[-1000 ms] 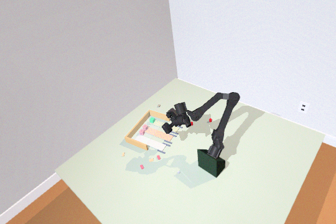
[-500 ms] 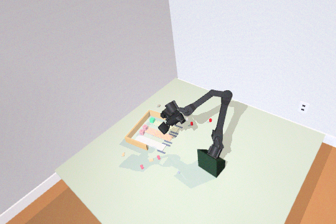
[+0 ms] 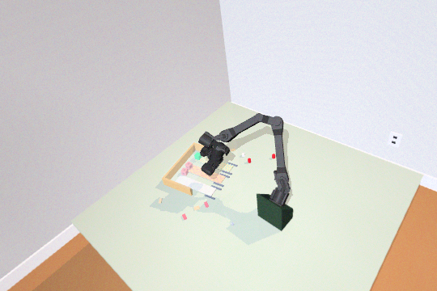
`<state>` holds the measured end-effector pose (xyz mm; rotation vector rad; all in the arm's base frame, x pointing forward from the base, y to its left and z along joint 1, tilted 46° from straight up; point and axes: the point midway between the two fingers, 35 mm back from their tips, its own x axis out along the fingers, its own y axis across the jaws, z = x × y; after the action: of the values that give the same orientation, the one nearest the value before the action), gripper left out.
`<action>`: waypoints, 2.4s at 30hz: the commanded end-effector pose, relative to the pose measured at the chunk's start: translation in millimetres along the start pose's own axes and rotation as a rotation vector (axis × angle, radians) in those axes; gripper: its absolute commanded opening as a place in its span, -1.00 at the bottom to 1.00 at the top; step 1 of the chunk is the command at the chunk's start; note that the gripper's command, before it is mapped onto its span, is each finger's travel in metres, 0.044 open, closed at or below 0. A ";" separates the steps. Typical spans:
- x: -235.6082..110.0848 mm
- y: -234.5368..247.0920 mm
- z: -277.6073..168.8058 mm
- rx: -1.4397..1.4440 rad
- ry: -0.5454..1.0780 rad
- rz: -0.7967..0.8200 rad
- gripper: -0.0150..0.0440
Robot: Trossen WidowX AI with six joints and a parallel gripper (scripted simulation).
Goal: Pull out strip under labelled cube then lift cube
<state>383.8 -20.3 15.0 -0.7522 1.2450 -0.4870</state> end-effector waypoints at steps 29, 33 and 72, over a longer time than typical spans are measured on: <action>55.0 -22.6 -8.1 -0.020 0.350 0.046 -0.49; 61.4 -22.4 -10.2 -0.020 0.350 0.046 -0.49; 104.6 -23.1 -27.5 -0.021 0.351 0.042 -0.49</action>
<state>388.6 -114.6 -40.0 -0.6652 1.5873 -0.5881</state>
